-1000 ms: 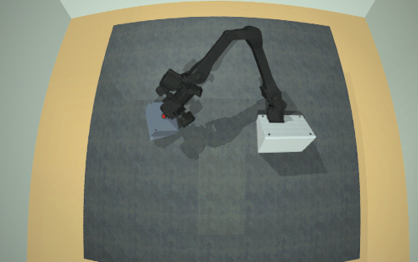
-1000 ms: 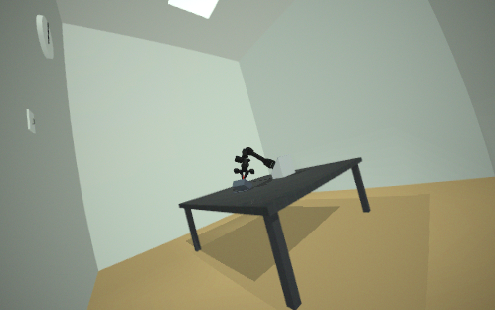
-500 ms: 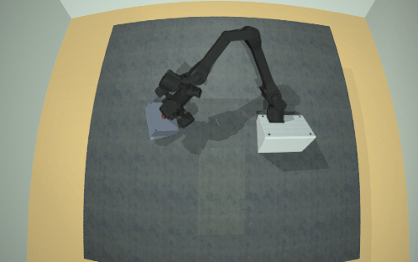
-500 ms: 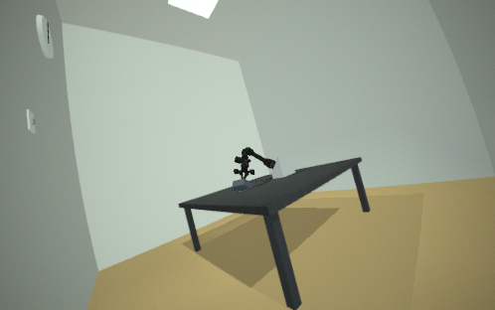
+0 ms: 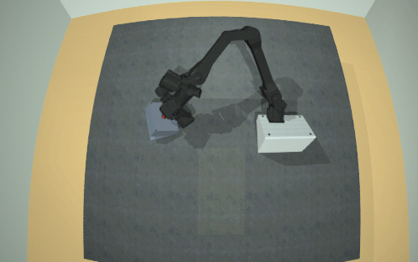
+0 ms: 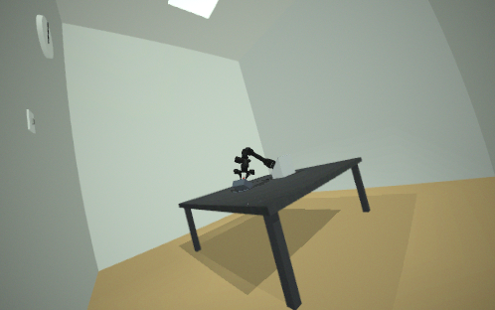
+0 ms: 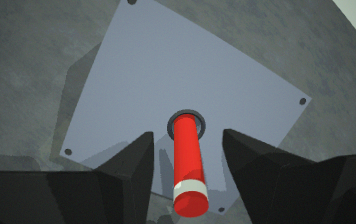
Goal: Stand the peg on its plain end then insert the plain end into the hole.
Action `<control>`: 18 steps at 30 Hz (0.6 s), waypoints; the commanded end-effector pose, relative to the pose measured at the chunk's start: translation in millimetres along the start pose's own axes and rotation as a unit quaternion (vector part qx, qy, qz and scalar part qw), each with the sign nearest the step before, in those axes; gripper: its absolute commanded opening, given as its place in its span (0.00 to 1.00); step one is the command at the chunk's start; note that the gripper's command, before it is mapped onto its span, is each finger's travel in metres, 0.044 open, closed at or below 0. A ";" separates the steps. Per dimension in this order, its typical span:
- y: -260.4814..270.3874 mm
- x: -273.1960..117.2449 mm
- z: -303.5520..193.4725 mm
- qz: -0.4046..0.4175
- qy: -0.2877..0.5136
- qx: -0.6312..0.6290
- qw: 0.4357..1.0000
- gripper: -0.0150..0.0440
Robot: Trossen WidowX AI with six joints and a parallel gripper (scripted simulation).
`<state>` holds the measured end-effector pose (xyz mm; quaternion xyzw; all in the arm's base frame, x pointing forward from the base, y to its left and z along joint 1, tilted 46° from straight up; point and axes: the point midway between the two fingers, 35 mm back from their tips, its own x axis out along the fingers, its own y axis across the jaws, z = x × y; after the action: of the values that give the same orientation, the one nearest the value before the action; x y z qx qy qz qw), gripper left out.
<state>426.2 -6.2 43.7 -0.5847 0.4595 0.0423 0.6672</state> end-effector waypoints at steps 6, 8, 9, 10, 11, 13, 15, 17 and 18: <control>-0.3 -3.1 0.3 0.000 0.000 0.000 1.000 0.97; -0.4 -6.2 0.7 0.000 0.000 0.000 1.000 1.00; -0.5 -7.9 0.9 0.000 0.000 0.000 1.000 1.00; -0.5 -9.7 1.1 0.001 -0.001 0.000 1.000 1.00; -0.5 -11.5 1.3 0.001 -0.001 0.000 1.000 1.00; -0.6 -15.0 1.6 0.001 -0.001 0.000 1.000 1.00; -0.7 -18.7 2.0 0.001 -0.001 -0.001 1.000 1.00; -0.7 -22.3 2.3 0.002 -0.001 -0.001 1.000 1.00; -0.7 -24.1 2.5 0.002 -0.001 -0.001 1.000 1.00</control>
<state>417.4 3.4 55.0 -0.5850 0.4605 0.0465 0.6660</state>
